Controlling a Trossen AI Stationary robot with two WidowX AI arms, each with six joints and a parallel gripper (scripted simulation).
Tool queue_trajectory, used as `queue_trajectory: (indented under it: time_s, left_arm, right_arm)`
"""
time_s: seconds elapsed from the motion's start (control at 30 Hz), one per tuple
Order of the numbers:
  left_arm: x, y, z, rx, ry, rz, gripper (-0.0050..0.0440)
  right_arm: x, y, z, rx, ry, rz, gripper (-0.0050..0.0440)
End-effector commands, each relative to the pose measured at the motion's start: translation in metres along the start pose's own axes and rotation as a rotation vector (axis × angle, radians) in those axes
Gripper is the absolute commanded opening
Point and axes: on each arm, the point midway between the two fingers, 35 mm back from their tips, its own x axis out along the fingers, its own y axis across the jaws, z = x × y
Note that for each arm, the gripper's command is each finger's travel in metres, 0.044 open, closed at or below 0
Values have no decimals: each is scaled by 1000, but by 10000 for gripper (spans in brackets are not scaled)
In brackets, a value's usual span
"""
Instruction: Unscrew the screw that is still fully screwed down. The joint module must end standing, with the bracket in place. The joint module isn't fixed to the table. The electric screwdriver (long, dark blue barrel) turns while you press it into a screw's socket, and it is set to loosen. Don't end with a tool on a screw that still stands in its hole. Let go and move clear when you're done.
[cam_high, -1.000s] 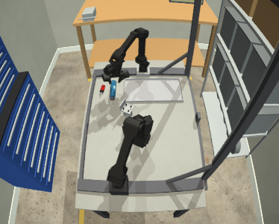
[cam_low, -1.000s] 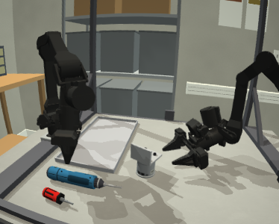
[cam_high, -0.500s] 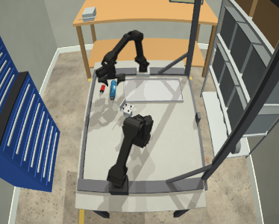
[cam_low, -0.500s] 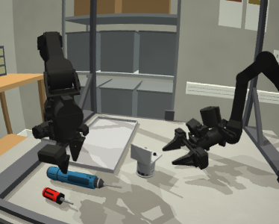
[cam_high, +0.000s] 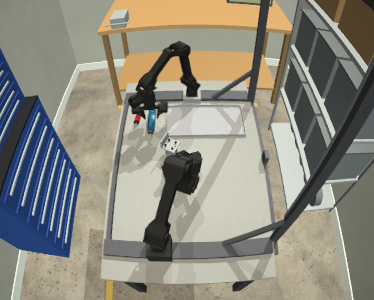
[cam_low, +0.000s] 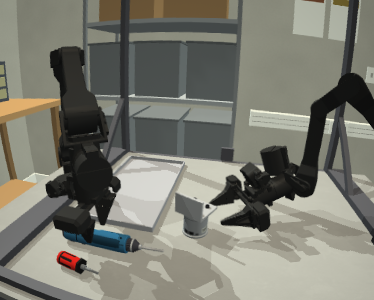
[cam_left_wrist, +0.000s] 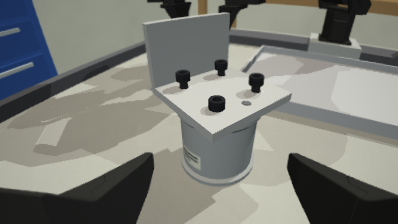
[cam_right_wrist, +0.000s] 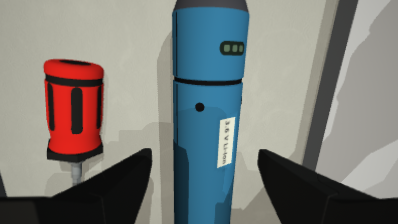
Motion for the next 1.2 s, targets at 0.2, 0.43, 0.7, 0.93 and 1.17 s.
queue_trajectory:
  time_s: [0.2,0.43,0.7,0.93,1.17]
  left_arm:
    - [33,-4,8,-12,-15,-5,385]
    - [47,-4,8,-12,-15,-5,385]
    - [57,-4,8,-12,-16,-5,385]
    - [56,-6,12,-19,-23,-9,325]
    - [55,-5,14,-22,-24,-7,285]
  right_arm:
    - [19,0,1,5,-1,-4,305]
    - [20,0,1,5,-1,-4,281]
    - [19,0,1,5,-1,-4,225]
    - [19,0,1,5,-1,-4,185]
    - [14,3,-2,2,12,13,161]
